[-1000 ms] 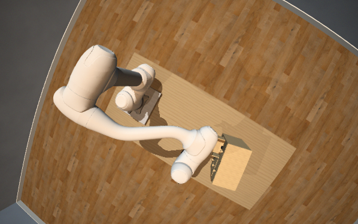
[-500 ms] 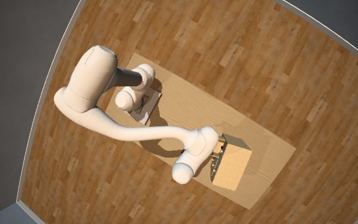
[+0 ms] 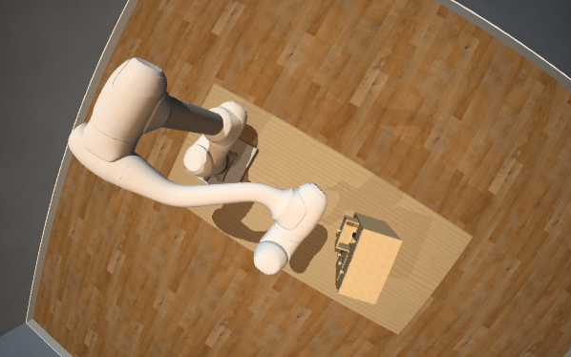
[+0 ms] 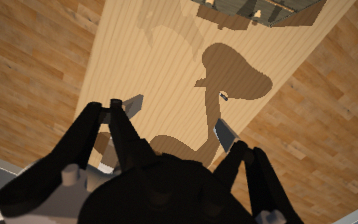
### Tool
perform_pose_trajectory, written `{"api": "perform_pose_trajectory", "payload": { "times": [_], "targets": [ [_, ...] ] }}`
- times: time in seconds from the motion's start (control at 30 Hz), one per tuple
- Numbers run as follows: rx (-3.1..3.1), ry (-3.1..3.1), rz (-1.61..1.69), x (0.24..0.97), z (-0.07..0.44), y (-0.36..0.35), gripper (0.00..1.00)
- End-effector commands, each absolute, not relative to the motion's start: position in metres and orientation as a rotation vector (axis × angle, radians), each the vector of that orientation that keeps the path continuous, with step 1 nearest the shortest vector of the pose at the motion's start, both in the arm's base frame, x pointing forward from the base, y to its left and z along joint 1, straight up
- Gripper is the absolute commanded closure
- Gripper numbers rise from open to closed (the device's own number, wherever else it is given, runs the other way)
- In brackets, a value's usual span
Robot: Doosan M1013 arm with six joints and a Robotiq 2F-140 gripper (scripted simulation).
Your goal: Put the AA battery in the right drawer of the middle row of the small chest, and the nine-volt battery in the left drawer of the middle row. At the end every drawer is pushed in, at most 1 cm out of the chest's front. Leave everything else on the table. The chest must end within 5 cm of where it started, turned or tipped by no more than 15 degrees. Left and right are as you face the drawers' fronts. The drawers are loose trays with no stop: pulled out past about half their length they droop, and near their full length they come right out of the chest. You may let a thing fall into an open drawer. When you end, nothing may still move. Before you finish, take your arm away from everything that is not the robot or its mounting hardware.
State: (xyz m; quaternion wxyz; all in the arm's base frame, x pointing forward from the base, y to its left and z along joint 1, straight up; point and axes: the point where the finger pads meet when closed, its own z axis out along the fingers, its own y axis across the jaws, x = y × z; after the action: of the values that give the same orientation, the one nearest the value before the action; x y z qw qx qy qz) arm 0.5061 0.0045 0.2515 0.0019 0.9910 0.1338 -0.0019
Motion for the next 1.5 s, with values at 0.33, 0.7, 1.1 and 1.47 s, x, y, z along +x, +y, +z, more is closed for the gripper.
{"api": "perform_pose_trajectory", "payload": {
  "times": [0.33, 0.7, 1.1, 1.47],
  "targets": [
    [3.11, 0.417, 0.044, 0.493, 0.249, 0.006, 0.0],
    [3.118, 0.419, 0.225, 0.503, 0.239, 0.009, 0.0],
    [3.086, 0.417, 0.718, 0.528, 0.213, 0.016, 0.0],
    [3.021, 0.41, 1.048, 0.545, 0.196, 0.021, 0.0]
  ]
}}
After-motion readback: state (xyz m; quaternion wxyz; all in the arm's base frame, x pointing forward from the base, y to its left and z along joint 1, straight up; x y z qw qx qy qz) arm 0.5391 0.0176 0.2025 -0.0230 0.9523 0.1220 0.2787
